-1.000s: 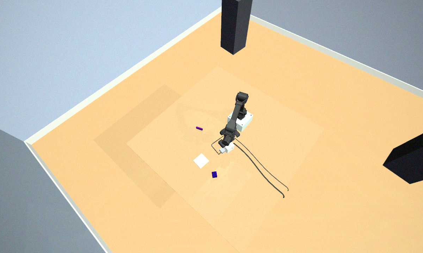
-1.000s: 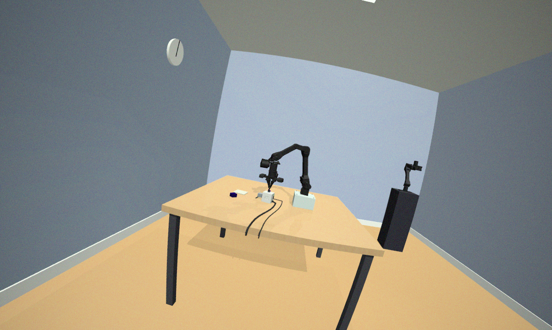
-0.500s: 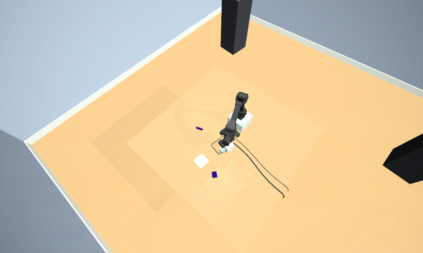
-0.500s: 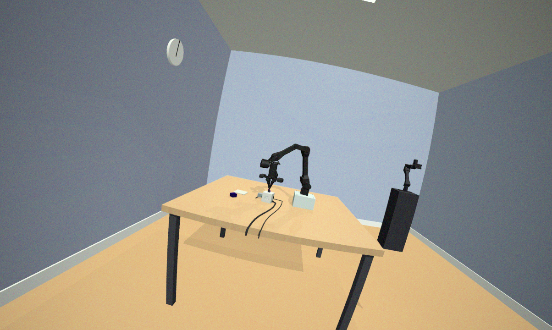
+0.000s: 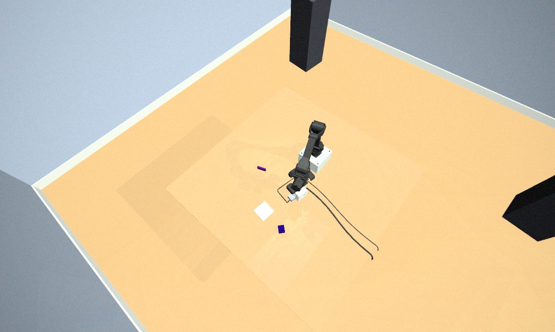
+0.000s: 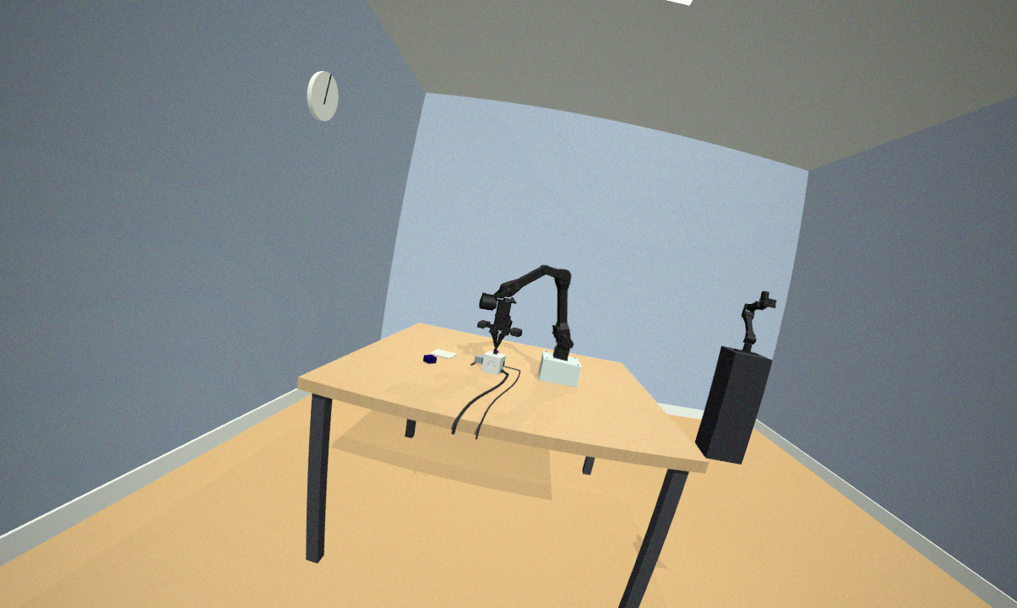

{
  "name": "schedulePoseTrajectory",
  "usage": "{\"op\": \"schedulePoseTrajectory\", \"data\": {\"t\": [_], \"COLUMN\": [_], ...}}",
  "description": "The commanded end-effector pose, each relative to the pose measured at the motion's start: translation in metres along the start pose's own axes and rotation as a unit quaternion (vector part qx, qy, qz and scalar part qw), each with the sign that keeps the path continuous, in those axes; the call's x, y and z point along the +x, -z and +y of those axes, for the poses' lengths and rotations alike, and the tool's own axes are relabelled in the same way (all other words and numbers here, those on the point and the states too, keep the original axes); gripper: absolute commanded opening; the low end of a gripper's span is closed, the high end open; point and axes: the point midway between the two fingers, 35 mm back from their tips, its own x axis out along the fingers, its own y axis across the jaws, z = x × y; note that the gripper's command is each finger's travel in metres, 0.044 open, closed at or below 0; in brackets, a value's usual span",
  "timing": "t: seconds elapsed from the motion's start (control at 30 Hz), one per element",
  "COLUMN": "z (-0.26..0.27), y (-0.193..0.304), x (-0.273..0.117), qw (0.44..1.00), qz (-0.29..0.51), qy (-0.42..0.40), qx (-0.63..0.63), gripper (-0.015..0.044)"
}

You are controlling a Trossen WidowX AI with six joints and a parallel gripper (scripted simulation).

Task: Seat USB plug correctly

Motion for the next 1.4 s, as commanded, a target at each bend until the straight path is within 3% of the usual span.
{"op": "schedulePoseTrajectory", "data": {"t": [0.0,1.17,1.3,1.37], "z": [-0.001,-0.001,0.0,0.0], "y": [-0.0006,-0.0006,0.0002,0.0002], "x": [0.0024,0.003,0.001,0.001], "qw": [1.0,1.0,1.0,1.0], "qz": [-0.001,-0.001,0.001,0.001], "qy": [0.002,0.002,0.0,0.0], "qx": [0.002,0.002,0.0,0.0], "gripper": [0.0,0.0,0.0095,0.0095]}}
